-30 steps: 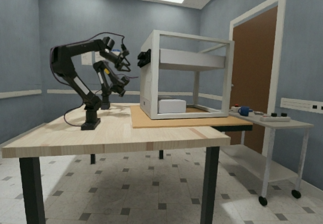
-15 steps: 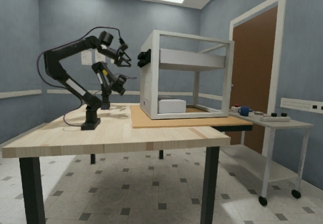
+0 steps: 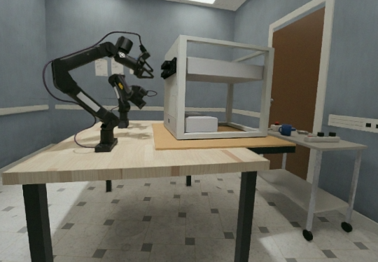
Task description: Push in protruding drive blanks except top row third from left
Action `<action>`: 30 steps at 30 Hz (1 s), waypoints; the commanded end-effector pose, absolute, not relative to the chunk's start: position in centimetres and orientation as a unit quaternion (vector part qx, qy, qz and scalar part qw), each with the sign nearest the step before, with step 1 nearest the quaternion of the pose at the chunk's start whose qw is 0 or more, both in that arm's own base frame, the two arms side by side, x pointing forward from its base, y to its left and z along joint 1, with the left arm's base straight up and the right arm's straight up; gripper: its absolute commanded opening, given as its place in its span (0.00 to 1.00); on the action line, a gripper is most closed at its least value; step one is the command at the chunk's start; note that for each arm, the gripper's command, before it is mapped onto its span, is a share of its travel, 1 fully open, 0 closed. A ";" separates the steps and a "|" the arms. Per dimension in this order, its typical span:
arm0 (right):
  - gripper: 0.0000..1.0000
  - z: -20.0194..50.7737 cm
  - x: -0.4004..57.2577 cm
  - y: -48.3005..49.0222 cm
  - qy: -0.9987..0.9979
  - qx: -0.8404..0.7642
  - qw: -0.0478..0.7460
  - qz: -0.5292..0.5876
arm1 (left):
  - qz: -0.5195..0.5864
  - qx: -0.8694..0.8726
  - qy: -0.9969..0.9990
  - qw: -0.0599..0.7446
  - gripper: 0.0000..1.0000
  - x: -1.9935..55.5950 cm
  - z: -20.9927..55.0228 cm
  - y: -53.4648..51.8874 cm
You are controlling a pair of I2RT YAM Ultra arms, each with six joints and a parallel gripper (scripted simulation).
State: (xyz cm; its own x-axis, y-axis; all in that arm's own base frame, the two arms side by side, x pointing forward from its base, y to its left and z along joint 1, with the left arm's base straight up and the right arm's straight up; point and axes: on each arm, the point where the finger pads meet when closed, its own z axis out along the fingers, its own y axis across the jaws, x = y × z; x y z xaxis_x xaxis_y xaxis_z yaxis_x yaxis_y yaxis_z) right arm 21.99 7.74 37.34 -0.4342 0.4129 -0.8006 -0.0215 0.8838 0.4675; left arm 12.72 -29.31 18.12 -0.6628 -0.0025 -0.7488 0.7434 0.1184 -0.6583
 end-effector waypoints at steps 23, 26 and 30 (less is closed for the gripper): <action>1.00 40.2 25.4 2.3 0.775 0.189 0.586 0.144 | -0.596 -0.236 0.593 0.487 1.00 19.2 31.3 -35.1; 1.00 40.4 26.5 0.0 0.764 0.213 0.599 0.112 | -0.581 -0.296 0.574 0.495 1.00 19.8 32.5 -35.7; 1.00 40.7 27.7 -3.8 0.746 0.248 0.616 0.061 | -0.554 -0.352 0.560 0.506 1.00 20.6 33.5 -36.5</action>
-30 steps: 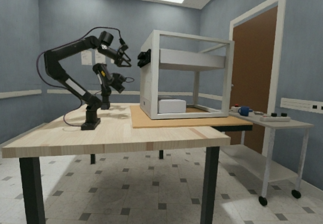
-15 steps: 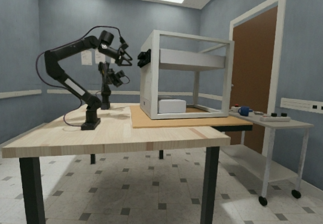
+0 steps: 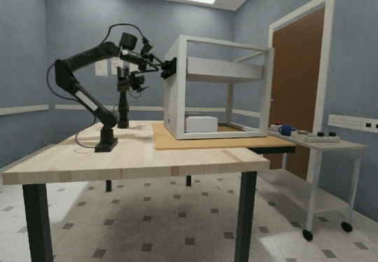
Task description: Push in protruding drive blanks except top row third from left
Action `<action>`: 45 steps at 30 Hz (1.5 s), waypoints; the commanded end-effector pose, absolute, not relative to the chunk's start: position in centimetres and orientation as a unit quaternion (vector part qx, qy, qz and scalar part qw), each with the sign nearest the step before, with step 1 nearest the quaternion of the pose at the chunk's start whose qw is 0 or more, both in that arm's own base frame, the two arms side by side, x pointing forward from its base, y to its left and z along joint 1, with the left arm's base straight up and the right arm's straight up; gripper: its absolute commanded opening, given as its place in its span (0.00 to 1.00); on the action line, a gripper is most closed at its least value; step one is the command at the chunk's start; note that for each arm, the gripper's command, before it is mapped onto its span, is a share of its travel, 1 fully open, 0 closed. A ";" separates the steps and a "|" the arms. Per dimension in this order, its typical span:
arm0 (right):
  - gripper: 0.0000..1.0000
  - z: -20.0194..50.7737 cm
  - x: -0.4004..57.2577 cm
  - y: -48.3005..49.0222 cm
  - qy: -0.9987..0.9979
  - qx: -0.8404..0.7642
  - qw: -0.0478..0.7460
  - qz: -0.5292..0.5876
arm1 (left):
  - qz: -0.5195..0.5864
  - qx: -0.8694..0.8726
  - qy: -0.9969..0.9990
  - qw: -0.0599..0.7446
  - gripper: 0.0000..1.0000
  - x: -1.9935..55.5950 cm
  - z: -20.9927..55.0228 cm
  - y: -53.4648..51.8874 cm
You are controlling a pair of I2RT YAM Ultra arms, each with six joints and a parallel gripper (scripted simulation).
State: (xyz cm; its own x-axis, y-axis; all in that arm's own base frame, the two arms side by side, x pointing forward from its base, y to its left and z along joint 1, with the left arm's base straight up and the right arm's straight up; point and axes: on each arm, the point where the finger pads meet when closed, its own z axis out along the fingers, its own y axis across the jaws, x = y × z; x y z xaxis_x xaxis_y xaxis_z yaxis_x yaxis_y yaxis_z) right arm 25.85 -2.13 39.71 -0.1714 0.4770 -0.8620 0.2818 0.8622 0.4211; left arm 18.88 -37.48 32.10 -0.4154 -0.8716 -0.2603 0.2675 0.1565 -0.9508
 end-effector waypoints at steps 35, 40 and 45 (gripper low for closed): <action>1.00 41.7 9.5 -37.0 0.548 0.468 0.559 -0.410 | -0.492 -0.528 0.467 0.511 1.00 22.8 38.8 -37.3; 1.00 41.6 6.0 -38.4 0.530 0.480 0.538 -0.447 | -0.493 -0.527 0.468 0.511 1.00 22.9 38.8 -37.5; 1.00 41.6 2.9 -39.3 0.515 0.489 0.518 -0.477 | -0.496 -0.528 0.466 0.508 1.00 22.9 39.1 -37.4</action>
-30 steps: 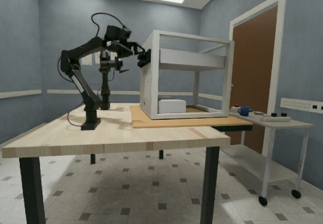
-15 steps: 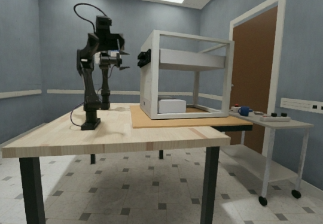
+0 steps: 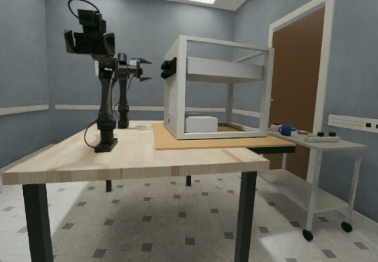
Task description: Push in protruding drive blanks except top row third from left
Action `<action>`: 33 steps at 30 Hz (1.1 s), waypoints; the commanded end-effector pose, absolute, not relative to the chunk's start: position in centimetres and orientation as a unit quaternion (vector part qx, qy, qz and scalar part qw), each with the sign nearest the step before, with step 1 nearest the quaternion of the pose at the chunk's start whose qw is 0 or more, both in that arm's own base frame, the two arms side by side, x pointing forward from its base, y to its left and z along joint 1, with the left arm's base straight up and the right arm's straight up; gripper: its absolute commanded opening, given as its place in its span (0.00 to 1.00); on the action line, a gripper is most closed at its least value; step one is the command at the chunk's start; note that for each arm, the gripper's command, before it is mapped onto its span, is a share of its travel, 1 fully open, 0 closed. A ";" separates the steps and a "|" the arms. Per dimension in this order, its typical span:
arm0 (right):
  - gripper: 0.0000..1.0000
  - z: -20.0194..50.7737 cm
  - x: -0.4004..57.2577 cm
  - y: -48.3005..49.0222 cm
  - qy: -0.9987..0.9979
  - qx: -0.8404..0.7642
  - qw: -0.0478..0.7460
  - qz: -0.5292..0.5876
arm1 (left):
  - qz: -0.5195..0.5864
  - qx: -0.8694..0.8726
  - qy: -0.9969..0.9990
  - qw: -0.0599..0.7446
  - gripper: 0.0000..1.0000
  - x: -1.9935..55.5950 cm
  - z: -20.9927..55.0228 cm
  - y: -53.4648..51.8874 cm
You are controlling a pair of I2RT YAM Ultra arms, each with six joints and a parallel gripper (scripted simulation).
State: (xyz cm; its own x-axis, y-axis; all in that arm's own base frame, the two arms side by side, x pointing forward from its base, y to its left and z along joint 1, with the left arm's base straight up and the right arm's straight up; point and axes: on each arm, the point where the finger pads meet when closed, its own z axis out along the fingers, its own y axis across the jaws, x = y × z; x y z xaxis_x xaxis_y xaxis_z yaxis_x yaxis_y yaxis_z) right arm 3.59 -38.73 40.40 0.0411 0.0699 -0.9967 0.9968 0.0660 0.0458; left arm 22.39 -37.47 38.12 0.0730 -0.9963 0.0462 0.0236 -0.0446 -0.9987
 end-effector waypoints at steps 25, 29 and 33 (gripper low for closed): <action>1.00 41.6 0.9 -39.8 0.505 0.495 0.505 -0.495 | -0.495 -0.528 0.468 0.507 1.00 23.9 40.9 -35.1; 1.00 41.6 0.9 -39.8 0.505 0.495 0.505 -0.495 | -0.495 -0.528 0.468 0.507 1.00 24.2 41.4 -34.5; 1.00 41.6 0.9 -39.8 0.505 0.495 0.505 -0.495 | -0.500 -0.524 0.472 0.502 1.00 23.5 41.4 -35.0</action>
